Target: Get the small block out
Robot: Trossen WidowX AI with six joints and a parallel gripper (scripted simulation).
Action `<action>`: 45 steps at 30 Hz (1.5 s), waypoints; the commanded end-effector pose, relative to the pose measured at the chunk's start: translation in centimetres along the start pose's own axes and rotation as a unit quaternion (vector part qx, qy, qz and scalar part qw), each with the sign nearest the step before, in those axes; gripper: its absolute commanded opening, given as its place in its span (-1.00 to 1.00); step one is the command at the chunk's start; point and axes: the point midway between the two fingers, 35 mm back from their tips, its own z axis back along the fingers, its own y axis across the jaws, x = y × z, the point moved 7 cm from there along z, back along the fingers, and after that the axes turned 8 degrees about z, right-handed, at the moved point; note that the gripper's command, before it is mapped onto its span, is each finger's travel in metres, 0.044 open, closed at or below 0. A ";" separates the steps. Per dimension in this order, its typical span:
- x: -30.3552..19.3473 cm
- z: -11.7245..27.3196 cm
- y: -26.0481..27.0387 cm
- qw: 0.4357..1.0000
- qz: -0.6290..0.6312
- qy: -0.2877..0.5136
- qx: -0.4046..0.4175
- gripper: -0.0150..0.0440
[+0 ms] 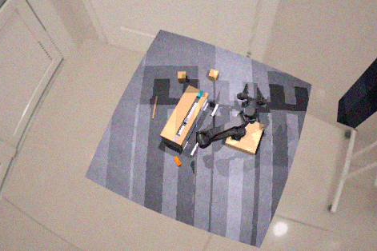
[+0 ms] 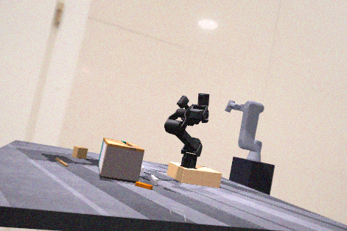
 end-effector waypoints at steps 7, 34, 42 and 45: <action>0.4 -3.1 -0.6 0.935 -0.342 -0.091 -0.026 0.86; 10.0 -10.3 -12.9 0.142 -0.803 -0.335 0.472 0.86; 13.2 -8.8 -17.4 0.023 -0.727 -0.250 0.639 0.86; 14.4 -7.8 -19.0 -0.010 -0.691 -0.193 0.697 0.86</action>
